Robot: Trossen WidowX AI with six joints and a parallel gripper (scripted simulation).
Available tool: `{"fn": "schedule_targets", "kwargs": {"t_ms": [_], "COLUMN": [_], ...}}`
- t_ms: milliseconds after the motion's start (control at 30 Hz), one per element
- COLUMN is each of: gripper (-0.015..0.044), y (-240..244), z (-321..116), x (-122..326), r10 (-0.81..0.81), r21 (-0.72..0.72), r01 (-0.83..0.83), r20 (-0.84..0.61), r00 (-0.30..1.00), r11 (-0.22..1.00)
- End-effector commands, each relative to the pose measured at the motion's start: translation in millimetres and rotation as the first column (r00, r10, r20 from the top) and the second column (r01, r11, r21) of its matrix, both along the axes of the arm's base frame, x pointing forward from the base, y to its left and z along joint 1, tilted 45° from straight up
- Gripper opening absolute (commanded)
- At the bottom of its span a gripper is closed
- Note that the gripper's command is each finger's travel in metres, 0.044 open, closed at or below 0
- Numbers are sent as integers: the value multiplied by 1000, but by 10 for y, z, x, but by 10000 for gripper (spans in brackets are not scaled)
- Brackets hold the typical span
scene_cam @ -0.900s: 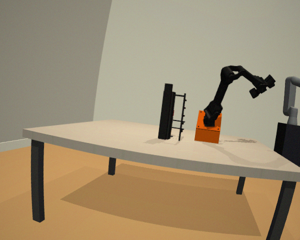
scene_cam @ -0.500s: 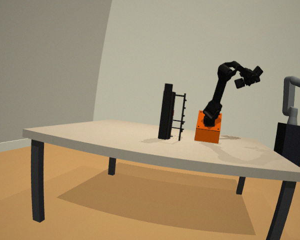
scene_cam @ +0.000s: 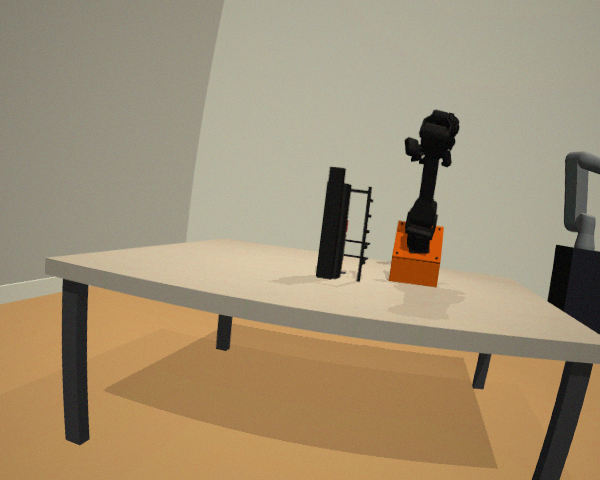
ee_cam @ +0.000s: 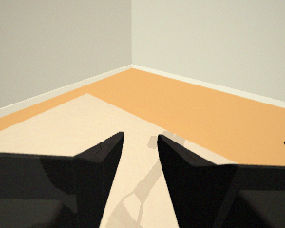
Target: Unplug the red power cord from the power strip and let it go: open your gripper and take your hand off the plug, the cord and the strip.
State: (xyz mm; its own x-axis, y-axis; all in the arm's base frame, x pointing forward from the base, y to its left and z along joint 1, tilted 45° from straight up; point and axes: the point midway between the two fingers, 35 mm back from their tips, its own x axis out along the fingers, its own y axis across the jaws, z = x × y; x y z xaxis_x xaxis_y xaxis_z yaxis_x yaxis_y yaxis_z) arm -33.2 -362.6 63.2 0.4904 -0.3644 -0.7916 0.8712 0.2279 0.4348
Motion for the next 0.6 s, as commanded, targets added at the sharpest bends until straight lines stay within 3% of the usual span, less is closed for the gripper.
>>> {"fn": "schedule_targets", "kwargs": {"t_ms": [0,267,433,567], "gripper": [160,160,160,160], "y": [225,1018,1686,2258], "z": [-74,-98,-56,5], "x": [695,1817,2270,2475], "r10": [10,-7,10,58], "r21": [219,639,823,889], "r01": [-28,-39,55,198], "r20": [86,69,-74,-243], "r00": [996,998,997,968], "r11": [975,768,565,414]}}
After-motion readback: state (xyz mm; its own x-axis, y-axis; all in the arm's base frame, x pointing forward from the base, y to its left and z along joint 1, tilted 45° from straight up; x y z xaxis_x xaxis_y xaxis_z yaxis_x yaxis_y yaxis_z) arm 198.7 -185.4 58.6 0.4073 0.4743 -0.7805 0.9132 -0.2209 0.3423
